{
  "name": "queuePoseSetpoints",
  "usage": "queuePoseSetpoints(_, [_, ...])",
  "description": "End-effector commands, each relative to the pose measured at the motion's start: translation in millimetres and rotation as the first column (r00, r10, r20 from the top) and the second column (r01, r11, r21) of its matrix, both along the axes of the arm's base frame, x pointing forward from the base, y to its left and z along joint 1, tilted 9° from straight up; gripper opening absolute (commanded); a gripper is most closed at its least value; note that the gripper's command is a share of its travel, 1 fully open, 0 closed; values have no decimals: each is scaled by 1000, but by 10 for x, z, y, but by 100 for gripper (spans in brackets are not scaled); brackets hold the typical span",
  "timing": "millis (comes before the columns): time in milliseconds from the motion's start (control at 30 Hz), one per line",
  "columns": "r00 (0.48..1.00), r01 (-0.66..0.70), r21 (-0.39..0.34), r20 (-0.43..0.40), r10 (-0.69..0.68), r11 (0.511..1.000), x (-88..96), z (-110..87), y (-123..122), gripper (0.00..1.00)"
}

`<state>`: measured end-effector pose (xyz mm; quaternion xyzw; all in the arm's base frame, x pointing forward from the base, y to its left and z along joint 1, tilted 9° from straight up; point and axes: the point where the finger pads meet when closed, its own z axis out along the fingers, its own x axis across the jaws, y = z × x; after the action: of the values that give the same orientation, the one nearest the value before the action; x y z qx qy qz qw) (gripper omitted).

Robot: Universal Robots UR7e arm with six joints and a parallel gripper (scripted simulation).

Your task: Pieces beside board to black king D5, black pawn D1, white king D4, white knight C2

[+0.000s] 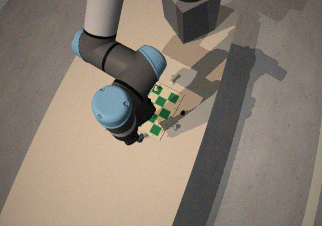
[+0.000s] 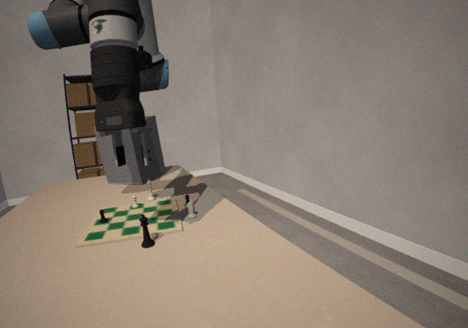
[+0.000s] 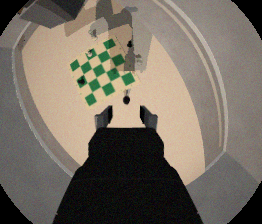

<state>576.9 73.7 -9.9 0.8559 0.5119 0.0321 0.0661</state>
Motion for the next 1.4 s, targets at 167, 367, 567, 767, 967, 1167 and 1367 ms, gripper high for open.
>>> queuePoseSetpoints(167, [1000, 16, 3, 4, -16, 1000, -5, 4, 11, 100])
queuePoseSetpoints(367, [996, 91, 12, 7, -91, 996, -15, -23, 15, 100])
queuePoseSetpoints(567, [971, 238, 32, 15, -238, 971, -21, -68, 22, 100])
queuePoseSetpoints(767, [930, 367, 50, 20, -368, 929, -22, -103, 36, 100])
queuePoseSetpoints(967, [822, 566, 83, 24, -569, 820, -17, -160, 44, 100])
queuePoseSetpoints(1167, [720, 689, 108, 21, -694, 717, -8, -208, 49, 100])
queuePoseSetpoints(1367, [554, 823, 139, 11, -832, 550, 3, -250, 42, 100])
